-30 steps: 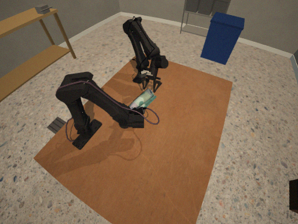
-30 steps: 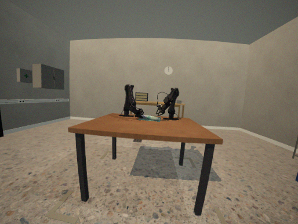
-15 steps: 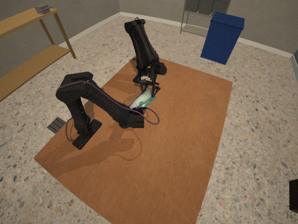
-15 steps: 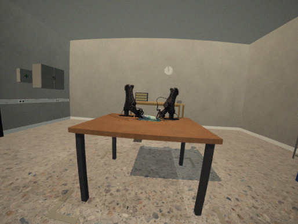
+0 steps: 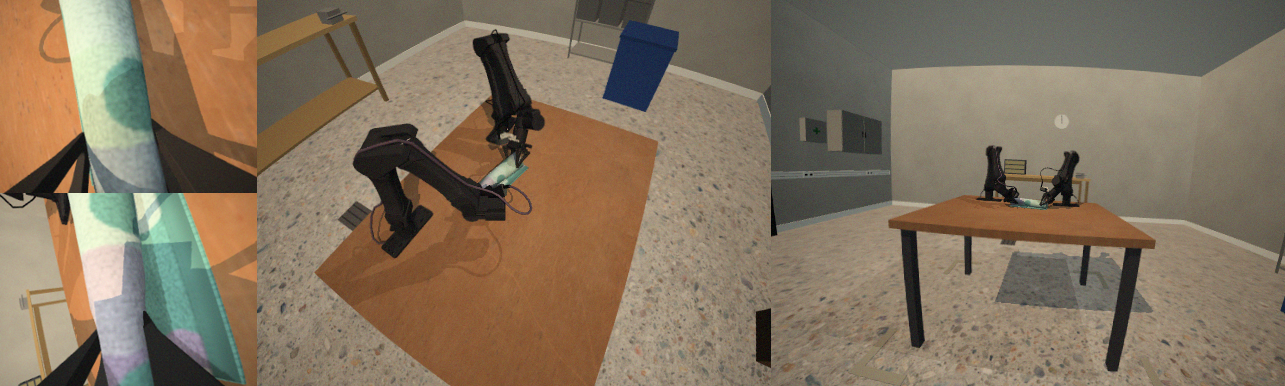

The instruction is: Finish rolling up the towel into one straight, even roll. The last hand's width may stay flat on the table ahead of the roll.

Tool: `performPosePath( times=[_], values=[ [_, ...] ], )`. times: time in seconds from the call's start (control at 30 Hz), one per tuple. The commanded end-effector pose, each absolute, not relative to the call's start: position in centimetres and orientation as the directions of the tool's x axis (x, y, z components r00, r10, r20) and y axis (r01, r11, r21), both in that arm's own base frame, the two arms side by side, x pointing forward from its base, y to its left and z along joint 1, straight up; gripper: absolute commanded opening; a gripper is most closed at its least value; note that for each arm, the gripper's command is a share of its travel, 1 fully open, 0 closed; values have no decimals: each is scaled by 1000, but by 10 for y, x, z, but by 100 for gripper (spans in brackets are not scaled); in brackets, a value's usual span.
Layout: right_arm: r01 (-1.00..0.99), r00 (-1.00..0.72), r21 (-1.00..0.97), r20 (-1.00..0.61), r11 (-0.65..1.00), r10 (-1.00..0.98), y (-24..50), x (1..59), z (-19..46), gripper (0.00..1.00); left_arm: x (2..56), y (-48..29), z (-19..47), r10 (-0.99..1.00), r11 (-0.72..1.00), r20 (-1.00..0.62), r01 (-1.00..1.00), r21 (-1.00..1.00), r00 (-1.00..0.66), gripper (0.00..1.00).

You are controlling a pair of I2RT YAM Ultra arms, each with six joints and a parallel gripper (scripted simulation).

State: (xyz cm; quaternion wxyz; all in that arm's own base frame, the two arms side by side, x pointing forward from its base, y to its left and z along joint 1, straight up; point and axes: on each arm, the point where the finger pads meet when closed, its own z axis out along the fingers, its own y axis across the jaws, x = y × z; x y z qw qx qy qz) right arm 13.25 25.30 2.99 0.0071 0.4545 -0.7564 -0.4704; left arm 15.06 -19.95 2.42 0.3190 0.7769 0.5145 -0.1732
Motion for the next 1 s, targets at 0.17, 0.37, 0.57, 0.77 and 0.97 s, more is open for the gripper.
performPosePath(
  times=[0.17, 0.37, 0.57, 0.77, 0.97],
  values=[
    [-696, -579, 707, -449, 126, -681, 258, 142, 33, 30, 157, -208, 32, 672, -266, -604, 901, 342, 428, 46],
    [-696, -579, 707, -449, 126, -681, 258, 142, 33, 30, 157, -208, 32, 672, -266, -604, 901, 342, 428, 40],
    [-696, -579, 707, -449, 126, -681, 258, 142, 33, 30, 157, -208, 32, 672, -266, -604, 901, 342, 428, 38],
    [-696, -579, 707, -449, 126, -681, 258, 142, 33, 30, 157, -208, 32, 672, -266, -604, 901, 342, 428, 36],
    [-696, -579, 707, -449, 126, -681, 258, 142, 33, 34, 157, -208, 32, 672, -266, -604, 901, 342, 428, 35]
  ],
)
